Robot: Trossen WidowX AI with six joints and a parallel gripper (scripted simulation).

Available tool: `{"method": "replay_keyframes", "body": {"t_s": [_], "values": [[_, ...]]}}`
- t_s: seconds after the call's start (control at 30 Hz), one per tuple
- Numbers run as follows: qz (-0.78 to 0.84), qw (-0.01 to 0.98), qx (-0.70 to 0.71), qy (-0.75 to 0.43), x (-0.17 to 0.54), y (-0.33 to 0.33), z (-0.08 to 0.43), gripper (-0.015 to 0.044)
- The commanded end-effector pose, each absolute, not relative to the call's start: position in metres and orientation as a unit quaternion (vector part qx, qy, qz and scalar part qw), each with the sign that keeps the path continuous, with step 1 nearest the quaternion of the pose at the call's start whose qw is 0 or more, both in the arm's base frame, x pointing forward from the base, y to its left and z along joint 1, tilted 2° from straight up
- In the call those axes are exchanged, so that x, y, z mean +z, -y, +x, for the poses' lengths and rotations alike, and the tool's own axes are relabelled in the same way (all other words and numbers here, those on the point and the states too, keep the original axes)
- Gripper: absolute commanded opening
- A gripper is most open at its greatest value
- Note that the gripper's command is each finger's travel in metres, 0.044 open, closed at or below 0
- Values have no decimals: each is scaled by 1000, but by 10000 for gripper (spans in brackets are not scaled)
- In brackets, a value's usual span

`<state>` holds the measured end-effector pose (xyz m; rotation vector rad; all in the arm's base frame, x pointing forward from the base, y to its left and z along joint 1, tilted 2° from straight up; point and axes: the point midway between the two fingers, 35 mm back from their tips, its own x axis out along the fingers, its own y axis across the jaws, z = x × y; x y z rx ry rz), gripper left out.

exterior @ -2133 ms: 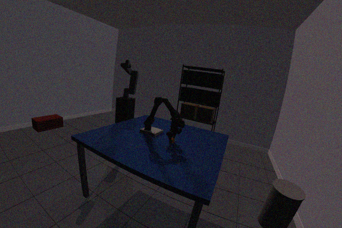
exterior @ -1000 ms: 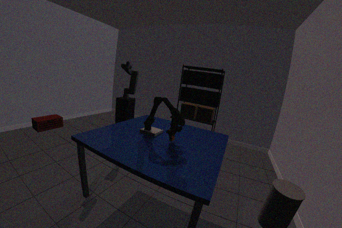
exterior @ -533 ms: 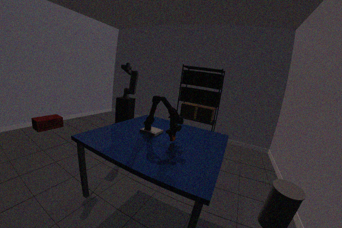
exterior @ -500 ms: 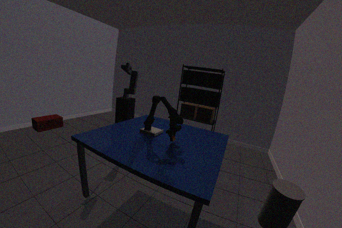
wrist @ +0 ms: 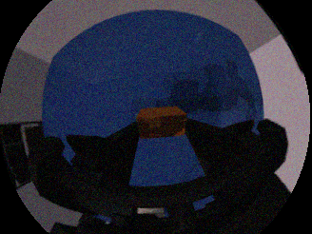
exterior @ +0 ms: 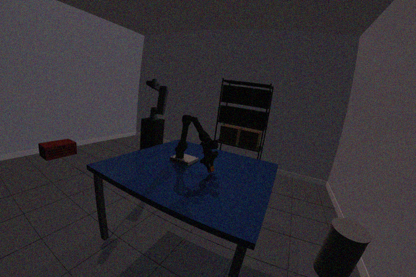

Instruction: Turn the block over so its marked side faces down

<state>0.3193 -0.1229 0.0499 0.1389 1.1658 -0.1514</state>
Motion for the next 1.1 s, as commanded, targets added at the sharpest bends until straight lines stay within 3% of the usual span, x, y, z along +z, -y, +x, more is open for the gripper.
{"method": "replay_keyframes", "body": {"t_s": [0.0,1.07], "values": [[62,852,-71,-516,51,122,317,0],[50,929,-85,-357,15,129,331,0]]}}
